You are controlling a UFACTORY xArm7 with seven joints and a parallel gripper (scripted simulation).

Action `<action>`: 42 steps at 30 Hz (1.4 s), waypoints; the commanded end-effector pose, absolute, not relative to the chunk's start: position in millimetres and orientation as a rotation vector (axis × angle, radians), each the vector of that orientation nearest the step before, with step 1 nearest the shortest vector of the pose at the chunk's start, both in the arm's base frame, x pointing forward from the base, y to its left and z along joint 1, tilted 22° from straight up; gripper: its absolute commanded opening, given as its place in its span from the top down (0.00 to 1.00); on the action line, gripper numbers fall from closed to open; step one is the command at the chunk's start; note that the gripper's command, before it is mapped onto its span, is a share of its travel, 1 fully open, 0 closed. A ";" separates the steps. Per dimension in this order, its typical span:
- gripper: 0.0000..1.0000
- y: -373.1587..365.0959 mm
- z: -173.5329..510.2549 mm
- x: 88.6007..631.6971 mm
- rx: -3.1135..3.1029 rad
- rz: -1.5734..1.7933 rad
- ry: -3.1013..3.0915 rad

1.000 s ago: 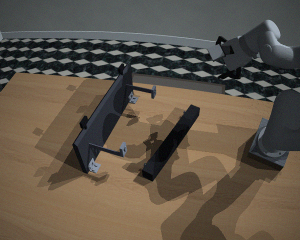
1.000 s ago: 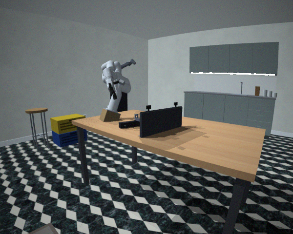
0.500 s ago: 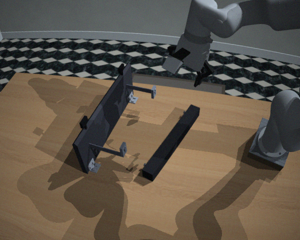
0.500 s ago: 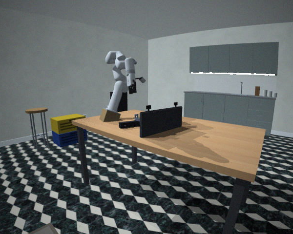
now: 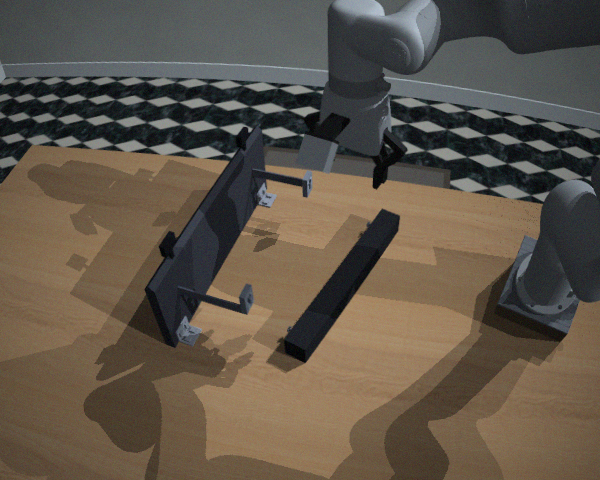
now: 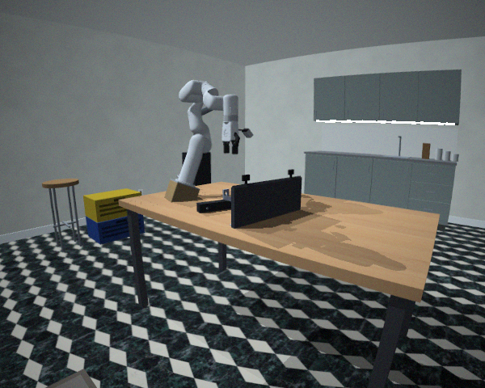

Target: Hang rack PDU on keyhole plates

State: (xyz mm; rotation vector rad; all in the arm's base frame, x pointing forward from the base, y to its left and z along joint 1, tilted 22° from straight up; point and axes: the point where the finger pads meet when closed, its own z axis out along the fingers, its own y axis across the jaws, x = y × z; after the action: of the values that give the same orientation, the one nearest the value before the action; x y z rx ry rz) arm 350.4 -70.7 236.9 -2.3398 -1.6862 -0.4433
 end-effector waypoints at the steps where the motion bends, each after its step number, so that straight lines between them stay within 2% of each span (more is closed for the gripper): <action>1: 0.03 -70.9 238.5 351.6 -2.341 -0.447 -1.689; 42: 0.03 -68.7 232.8 352.4 -2.341 -0.447 -1.689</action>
State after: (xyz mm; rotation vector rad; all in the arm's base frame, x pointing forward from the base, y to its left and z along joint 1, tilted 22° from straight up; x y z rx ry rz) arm 351.2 -68.2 232.0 -2.3379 -1.6887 -0.4415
